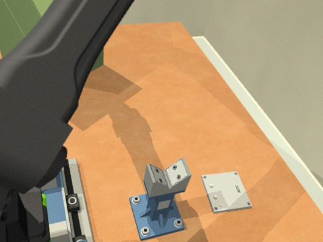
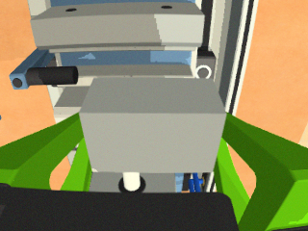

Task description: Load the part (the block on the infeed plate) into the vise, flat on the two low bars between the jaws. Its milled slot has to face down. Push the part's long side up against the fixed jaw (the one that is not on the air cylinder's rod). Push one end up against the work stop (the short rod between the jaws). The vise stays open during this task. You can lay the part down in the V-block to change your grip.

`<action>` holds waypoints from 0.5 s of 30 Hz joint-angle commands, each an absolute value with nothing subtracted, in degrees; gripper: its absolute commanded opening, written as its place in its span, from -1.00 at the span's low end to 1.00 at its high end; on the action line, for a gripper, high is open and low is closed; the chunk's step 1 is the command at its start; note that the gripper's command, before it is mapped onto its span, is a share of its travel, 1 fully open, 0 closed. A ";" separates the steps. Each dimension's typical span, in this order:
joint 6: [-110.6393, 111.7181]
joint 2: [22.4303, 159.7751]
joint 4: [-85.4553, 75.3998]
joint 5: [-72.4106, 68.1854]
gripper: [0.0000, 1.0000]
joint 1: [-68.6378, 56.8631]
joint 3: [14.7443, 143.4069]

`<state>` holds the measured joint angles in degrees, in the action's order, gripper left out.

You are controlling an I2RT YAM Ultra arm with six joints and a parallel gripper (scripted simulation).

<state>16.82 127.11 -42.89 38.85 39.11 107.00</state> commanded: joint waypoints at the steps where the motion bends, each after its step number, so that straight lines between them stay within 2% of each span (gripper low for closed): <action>1: 16.51 125.11 -42.66 38.63 -1.00 40.03 107.60; 15: 16.67 125.03 -43.40 38.61 -1.00 39.99 108.43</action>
